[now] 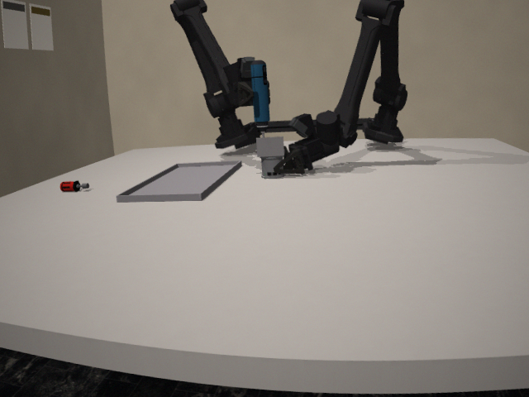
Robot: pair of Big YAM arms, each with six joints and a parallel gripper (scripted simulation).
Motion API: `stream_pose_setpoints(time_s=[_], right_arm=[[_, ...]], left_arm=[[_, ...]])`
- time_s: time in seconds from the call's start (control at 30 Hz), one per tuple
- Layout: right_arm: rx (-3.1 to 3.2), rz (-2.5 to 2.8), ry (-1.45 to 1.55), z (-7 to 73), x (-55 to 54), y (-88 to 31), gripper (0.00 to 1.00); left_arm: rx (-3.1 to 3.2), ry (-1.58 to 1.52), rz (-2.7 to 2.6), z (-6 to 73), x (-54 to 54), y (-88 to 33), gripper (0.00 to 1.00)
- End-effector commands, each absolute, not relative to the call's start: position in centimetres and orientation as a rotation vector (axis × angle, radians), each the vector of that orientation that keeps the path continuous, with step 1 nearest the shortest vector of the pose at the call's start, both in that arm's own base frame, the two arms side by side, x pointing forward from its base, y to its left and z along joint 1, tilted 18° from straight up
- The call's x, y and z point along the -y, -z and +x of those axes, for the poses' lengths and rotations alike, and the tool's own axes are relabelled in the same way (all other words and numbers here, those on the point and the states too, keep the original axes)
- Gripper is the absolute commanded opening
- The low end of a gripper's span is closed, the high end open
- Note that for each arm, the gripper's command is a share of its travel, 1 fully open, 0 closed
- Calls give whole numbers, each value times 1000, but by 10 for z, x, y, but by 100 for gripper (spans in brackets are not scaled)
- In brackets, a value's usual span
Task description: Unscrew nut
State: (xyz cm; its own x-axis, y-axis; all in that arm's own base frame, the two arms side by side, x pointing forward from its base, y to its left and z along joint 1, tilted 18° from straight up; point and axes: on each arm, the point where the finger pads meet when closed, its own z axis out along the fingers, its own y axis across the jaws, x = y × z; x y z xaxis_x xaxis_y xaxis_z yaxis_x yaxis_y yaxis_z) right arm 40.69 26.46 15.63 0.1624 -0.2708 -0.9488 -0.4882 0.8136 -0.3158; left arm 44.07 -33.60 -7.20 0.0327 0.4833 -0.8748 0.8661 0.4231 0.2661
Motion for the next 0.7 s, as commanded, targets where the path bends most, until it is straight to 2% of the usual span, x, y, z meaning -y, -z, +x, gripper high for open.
stream_pose_setpoints(time_s=[0.0, 0.67], right_arm=[[-1365, -633, -180, 409, -266, -176, 42], [-1360, -629, -180, 411, -265, -176, 42]], left_arm=[[-1592, 446, 1206, 446, 340, 66, 59], [-1592, 446, 1206, 446, 340, 66, 59]])
